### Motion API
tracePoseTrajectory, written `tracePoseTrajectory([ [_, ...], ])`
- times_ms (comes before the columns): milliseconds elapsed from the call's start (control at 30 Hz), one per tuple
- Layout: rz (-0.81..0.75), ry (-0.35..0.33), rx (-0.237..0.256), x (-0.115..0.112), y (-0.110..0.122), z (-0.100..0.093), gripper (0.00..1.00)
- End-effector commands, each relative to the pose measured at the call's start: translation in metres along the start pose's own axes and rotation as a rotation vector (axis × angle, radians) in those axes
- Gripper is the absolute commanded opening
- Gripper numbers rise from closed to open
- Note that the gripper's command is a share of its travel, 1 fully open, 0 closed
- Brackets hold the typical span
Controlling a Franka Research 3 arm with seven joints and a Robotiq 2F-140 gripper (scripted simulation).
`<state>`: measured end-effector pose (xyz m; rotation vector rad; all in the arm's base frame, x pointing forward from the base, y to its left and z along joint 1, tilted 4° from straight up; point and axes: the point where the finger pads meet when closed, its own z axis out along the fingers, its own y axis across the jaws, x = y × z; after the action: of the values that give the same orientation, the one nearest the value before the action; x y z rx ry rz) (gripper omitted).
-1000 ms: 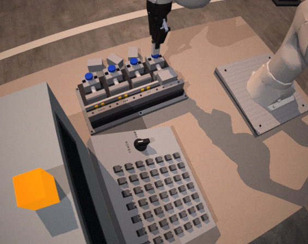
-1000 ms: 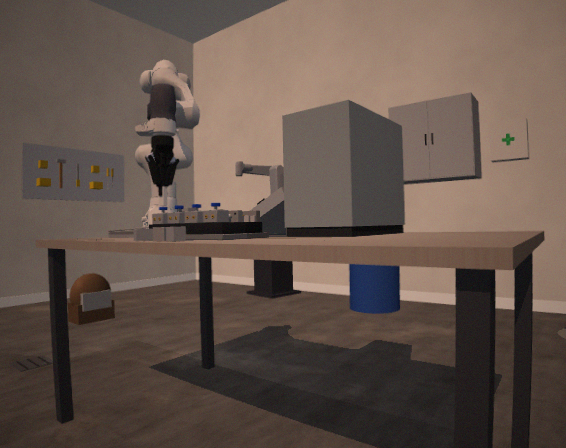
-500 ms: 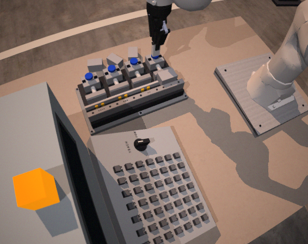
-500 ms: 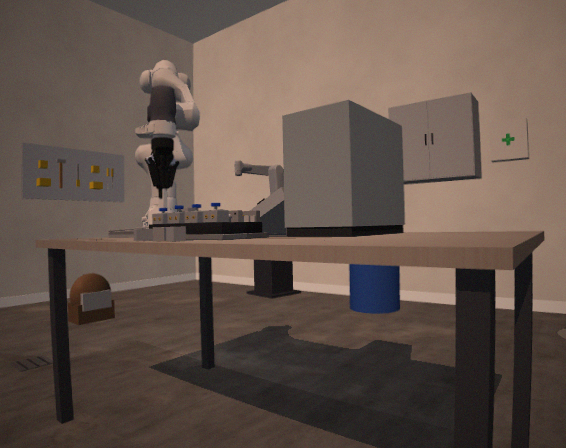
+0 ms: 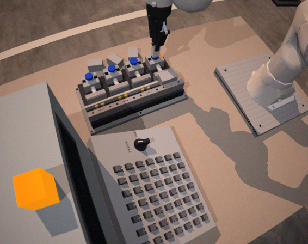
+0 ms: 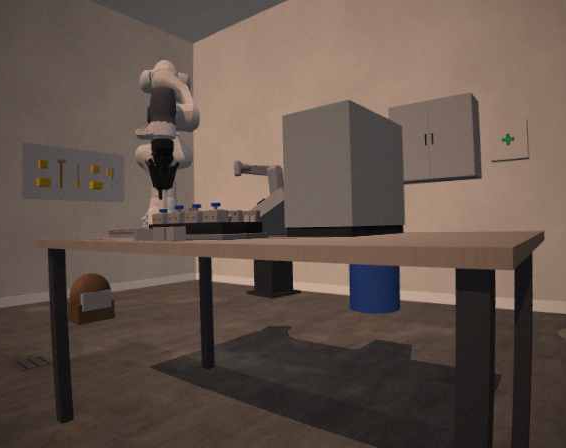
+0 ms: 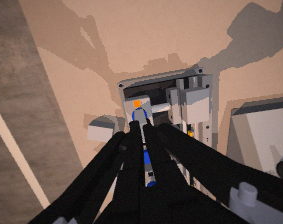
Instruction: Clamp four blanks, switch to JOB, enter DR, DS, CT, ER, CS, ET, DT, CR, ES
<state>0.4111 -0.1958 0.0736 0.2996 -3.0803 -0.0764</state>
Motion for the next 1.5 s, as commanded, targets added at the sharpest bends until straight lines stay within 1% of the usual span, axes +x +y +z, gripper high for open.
tracePoseTrajectory([
  [0,-0.004,-0.002,0.000,-0.001,0.001,0.003,0.00],
  [467,-0.004,-0.002,0.000,-0.001,0.001,0.003,0.00],
  [833,-0.004,-0.002,0.000,-0.001,0.001,-0.003,0.00],
  [1167,-0.004,-0.002,0.000,-0.001,0.001,-0.005,0.00],
  [1333,-0.004,-0.002,0.000,-0.001,0.001,-0.010,0.00],
  [1467,-0.004,-0.002,0.000,-0.001,0.001,-0.019,0.00],
])
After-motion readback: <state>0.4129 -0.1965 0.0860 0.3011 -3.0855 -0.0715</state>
